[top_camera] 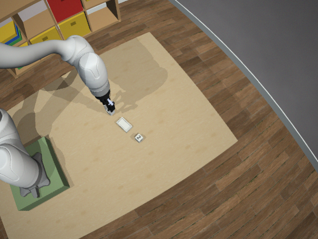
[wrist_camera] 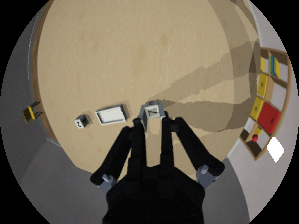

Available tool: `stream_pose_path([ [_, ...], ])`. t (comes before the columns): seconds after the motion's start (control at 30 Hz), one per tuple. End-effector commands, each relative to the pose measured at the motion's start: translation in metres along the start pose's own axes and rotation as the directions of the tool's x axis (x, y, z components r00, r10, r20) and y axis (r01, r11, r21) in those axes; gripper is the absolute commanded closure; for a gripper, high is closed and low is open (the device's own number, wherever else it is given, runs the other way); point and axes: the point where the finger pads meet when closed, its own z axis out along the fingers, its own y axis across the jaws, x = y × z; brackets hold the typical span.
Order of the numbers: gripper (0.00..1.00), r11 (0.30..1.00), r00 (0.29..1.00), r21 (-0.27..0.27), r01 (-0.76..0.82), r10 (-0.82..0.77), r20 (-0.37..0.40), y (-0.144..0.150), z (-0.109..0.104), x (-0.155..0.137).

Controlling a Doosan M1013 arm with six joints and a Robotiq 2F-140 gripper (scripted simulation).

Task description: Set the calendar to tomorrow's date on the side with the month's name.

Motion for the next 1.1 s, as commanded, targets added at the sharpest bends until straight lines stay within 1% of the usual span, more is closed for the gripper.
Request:
stream_pose_path([
  [0.0, 0.84, 1.0, 1.0, 0.0, 0.0, 0.0, 0.0, 0.0, 0.0001, 0.0],
  [1.07, 0.84, 1.0, 1.0, 0.0, 0.0, 0.0, 0.0, 0.0, 0.0037, 0.0],
])
